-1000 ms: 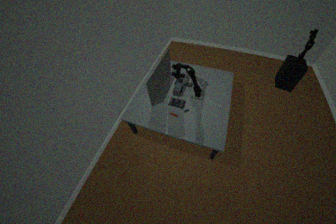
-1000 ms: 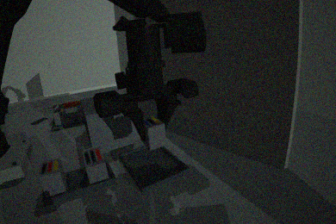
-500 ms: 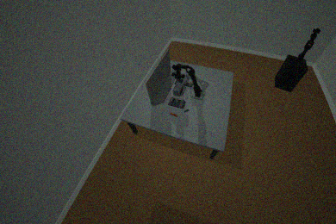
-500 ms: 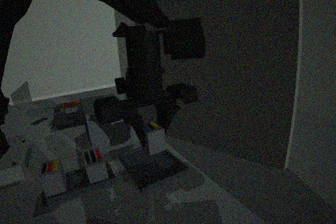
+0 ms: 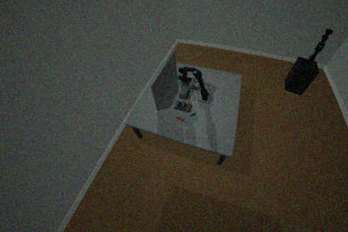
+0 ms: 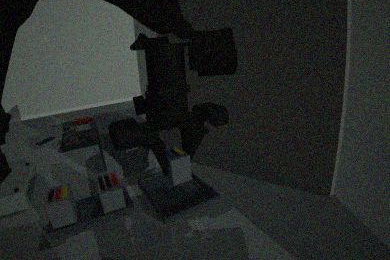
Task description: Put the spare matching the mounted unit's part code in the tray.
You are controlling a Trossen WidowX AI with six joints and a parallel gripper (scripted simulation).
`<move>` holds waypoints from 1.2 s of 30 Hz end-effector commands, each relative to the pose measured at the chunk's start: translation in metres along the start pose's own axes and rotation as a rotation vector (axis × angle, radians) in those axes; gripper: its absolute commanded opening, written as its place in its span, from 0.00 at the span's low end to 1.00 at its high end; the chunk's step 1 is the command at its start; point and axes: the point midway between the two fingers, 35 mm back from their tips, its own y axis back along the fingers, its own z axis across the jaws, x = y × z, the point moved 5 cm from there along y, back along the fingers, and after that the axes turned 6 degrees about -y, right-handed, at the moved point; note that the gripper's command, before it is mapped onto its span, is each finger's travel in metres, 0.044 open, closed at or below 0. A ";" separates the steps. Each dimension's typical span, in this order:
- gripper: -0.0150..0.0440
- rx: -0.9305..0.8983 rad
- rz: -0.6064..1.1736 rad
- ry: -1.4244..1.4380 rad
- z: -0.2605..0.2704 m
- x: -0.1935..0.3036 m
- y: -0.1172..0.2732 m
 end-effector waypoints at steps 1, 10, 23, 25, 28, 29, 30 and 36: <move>0.25 0.000 0.001 -0.003 0.001 0.000 -0.003; 0.25 0.000 0.001 -0.003 0.002 -0.001 -0.009; 0.25 0.000 0.001 -0.003 0.004 -0.002 -0.018; 0.30 0.000 0.000 0.000 0.004 -0.002 -0.016; 0.43 0.000 0.000 0.000 0.004 -0.002 -0.016; 0.48 0.000 0.000 0.000 0.004 -0.002 -0.016; 0.52 0.000 0.000 0.000 0.004 -0.002 -0.016; 0.79 0.000 0.000 0.000 0.004 -0.002 -0.016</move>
